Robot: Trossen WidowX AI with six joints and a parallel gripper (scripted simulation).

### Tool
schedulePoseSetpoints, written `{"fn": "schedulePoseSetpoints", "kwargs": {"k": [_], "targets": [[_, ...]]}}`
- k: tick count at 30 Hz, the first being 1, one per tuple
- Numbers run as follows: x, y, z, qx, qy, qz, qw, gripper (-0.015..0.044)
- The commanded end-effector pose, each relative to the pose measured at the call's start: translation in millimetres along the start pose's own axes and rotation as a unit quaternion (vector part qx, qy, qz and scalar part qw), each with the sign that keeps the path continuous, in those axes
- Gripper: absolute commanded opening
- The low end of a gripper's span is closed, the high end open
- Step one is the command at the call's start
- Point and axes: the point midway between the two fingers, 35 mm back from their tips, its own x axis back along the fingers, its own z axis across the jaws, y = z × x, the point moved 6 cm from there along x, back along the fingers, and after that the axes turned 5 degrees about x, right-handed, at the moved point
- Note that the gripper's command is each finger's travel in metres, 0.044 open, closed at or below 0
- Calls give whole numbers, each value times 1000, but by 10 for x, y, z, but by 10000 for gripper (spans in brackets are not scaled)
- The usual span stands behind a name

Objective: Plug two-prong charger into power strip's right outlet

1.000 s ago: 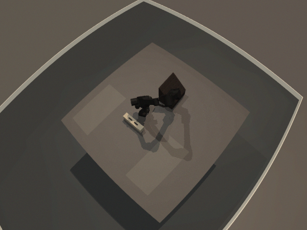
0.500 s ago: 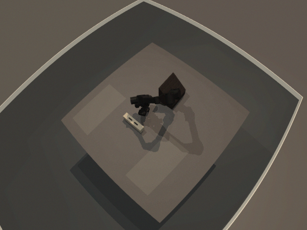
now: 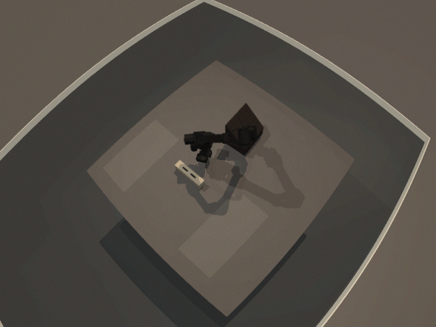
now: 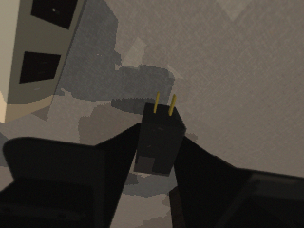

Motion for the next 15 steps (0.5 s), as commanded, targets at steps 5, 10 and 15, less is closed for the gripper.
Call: {"fn": "schedulePoseSetpoints", "kwargs": {"k": [5,10,15], "targets": [[-32,59,20,68,-7,-1,998,0],[-62,96,34,110,-10,-2,994,0],[-93,133,47,152,-12,-3,988,0]]}}
